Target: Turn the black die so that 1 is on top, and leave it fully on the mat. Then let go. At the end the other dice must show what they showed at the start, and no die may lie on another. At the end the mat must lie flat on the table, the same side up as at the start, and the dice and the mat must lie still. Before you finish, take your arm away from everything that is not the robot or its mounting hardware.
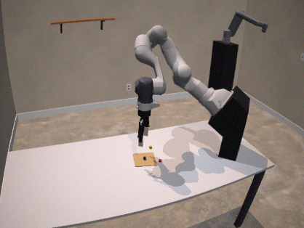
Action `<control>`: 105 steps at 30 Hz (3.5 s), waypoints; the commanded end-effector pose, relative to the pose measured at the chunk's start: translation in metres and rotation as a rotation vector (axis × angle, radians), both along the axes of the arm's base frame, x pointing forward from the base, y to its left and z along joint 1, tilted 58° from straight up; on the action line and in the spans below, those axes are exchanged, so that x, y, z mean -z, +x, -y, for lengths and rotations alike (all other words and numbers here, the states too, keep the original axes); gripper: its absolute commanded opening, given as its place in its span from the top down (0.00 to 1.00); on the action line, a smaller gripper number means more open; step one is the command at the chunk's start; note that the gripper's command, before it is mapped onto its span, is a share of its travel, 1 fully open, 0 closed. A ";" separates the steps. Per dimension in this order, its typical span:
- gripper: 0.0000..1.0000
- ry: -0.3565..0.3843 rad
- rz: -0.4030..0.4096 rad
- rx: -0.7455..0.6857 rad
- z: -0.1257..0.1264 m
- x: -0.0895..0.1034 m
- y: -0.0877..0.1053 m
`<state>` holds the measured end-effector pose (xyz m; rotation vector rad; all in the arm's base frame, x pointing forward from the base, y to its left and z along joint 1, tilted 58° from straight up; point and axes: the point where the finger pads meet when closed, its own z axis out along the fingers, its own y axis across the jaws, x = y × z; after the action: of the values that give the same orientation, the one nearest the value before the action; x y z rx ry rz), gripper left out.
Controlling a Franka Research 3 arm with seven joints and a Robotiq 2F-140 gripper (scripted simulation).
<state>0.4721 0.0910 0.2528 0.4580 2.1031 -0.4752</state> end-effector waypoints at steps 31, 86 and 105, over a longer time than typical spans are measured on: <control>0.00 -0.017 -0.020 -0.017 -0.019 -0.017 -0.026; 0.00 -0.017 -0.020 -0.017 -0.019 -0.017 -0.026; 0.00 -0.017 -0.020 -0.017 -0.019 -0.017 -0.026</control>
<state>0.4462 0.1107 0.2693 0.4275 2.1185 -0.4863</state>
